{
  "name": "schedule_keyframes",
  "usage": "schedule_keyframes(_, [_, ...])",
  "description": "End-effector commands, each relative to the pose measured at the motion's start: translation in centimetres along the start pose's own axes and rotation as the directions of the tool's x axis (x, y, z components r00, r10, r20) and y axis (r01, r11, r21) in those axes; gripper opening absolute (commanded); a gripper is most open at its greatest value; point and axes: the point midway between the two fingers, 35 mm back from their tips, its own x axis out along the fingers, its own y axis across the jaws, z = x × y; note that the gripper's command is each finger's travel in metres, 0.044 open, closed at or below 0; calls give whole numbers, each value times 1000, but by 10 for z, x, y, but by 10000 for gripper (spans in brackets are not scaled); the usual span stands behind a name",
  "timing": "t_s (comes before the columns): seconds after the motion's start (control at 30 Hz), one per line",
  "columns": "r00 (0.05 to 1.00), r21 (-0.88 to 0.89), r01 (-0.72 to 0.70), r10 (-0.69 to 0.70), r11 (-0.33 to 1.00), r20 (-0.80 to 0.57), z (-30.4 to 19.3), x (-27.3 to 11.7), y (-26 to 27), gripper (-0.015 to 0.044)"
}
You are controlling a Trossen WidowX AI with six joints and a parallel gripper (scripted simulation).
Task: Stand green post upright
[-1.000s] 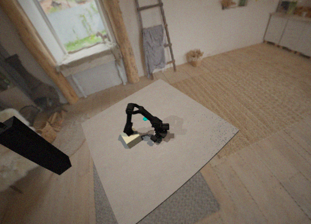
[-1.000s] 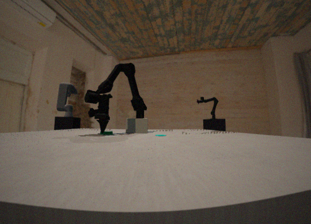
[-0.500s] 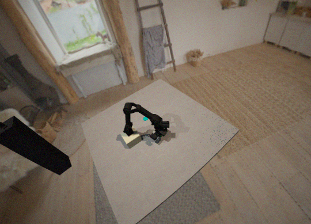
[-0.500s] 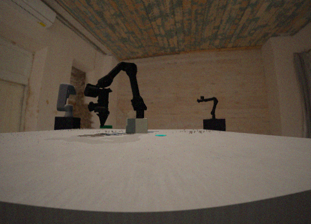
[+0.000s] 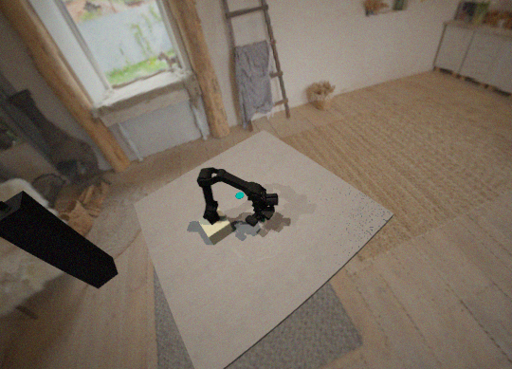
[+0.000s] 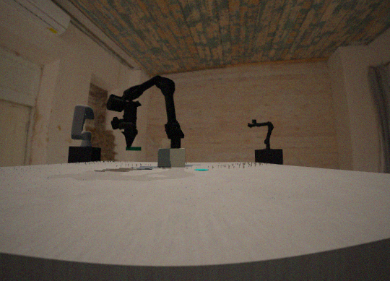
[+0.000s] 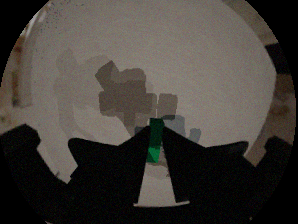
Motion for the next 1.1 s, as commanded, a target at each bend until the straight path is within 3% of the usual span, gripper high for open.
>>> schedule_keyframes(0.0, [1000,4,-4,4,1000,8,0,-16,0,23])
schedule_keyframes(0.37, [1000,-10,-4,4,1000,8,-4,-37,-1,23])
schedule_keyframes(1.07, [1000,-432,-7,9,902,2,-48,-40,42,23])
